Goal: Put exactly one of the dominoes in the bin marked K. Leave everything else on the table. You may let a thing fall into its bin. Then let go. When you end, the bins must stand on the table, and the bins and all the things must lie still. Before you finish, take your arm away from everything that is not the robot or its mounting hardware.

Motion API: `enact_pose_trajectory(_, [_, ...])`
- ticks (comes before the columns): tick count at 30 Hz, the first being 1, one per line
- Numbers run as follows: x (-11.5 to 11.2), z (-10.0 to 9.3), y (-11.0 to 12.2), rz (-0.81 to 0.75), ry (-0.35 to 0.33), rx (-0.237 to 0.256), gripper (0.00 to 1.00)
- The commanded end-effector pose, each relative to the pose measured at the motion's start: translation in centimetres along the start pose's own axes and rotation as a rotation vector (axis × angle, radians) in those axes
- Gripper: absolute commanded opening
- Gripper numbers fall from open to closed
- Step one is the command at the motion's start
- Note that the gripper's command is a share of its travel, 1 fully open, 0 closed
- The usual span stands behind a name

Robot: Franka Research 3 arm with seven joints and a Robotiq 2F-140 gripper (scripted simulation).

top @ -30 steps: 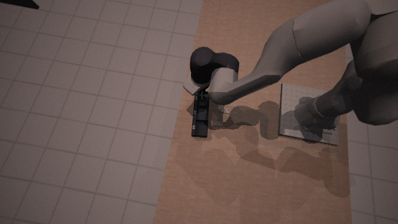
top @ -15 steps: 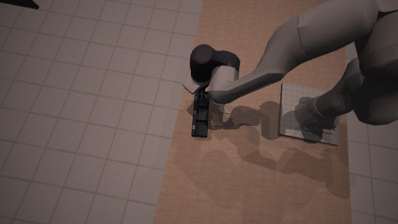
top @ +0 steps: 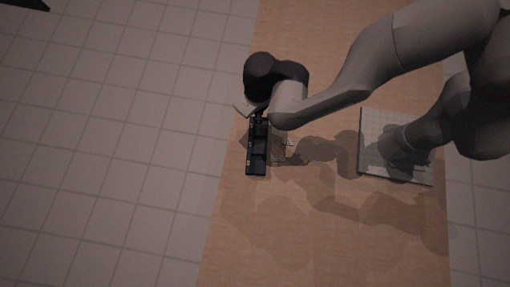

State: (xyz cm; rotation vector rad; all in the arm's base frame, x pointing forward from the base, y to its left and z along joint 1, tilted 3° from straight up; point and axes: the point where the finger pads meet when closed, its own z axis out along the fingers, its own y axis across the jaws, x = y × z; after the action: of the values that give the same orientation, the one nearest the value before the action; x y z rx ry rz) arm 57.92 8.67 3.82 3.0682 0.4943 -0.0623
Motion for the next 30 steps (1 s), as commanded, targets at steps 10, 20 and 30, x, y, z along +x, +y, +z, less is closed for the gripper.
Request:
enact_pose_trajectory(10, [-0.1,-2.8,0.0,-0.003,-0.006,-0.002,0.05])
enact_pose_trajectory(20, [-0.1,-2.8,0.0,-0.003,-0.006,-0.002,0.05])
enact_pose_trajectory(30, [0.2,-2.8,-4.0,-0.003,-0.006,-0.002,0.05])
